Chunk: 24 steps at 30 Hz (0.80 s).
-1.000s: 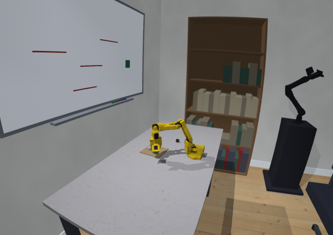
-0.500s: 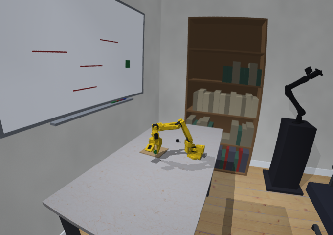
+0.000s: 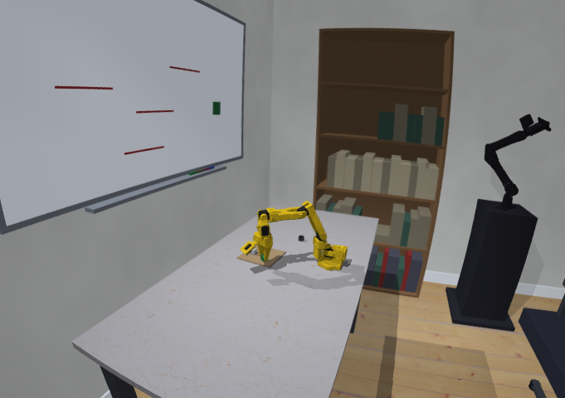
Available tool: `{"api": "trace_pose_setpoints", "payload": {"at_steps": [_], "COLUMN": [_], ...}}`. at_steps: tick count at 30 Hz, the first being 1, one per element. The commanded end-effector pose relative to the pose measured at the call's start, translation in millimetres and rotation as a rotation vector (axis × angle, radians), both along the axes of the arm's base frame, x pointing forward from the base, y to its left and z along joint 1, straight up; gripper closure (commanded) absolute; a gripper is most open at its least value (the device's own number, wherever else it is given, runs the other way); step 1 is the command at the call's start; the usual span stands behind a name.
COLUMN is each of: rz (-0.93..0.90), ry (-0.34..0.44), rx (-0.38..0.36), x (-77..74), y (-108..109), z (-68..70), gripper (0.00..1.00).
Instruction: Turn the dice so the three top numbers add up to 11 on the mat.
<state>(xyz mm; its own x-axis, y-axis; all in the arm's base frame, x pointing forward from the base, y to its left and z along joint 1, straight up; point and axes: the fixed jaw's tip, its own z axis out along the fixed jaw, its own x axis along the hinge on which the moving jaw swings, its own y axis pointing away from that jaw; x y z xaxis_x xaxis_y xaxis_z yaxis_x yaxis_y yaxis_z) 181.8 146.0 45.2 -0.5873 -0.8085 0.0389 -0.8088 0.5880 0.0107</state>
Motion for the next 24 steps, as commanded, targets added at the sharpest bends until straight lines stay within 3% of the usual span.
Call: {"api": "trace_pose_setpoints", "payload": {"at_steps": [1,7,24], "rz": [-0.098,-0.209,-0.286], "ry": [-0.048,-0.048,-0.049], "rx": [0.037,0.036,0.035], "x": [5.7,6.3,6.8], "y": [7.7,8.6,9.3], "z": [7.8,7.3,7.0], "gripper": [1.00,1.00,1.00]}}
